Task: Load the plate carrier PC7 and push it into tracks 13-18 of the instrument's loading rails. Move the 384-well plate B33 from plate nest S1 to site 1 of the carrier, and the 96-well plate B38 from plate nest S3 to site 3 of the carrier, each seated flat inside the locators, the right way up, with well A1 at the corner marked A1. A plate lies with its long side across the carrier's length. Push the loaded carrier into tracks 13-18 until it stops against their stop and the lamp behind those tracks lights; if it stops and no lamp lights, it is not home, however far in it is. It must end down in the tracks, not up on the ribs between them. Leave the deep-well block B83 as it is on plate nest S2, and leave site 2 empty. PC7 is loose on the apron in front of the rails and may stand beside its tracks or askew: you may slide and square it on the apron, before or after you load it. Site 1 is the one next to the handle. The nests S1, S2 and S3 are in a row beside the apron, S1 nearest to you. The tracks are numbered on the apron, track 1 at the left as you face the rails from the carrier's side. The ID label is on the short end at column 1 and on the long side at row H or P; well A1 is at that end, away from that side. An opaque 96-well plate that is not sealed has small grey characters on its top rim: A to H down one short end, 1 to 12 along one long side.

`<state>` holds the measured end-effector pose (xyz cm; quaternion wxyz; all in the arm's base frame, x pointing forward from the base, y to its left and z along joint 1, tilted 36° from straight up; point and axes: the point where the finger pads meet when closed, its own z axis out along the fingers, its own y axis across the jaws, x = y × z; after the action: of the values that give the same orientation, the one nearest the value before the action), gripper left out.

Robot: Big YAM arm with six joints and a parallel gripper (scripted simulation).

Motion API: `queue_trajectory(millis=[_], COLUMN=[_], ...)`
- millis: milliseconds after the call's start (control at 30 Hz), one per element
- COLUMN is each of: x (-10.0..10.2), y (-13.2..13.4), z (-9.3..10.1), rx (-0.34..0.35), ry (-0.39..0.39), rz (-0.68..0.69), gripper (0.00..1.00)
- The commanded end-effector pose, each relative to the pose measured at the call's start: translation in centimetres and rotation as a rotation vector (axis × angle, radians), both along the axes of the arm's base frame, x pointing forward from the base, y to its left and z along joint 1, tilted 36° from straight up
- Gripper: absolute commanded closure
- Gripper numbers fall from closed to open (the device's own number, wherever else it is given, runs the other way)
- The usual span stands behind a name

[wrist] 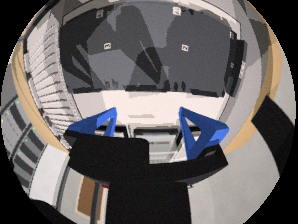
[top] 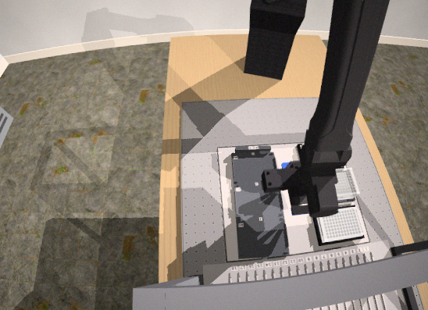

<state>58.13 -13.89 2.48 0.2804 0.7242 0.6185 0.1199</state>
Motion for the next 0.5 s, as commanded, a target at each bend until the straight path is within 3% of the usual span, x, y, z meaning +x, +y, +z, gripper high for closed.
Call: queue_trajectory(millis=[0, 467], x=[1.07, 1.17], y=[-1.36, -1.41], z=[0.41, 0.24], rx=[-0.008, -0.008], ry=[-0.026, -0.025], rz=[-0.011, -0.01], gripper=[0.0, 0.0])
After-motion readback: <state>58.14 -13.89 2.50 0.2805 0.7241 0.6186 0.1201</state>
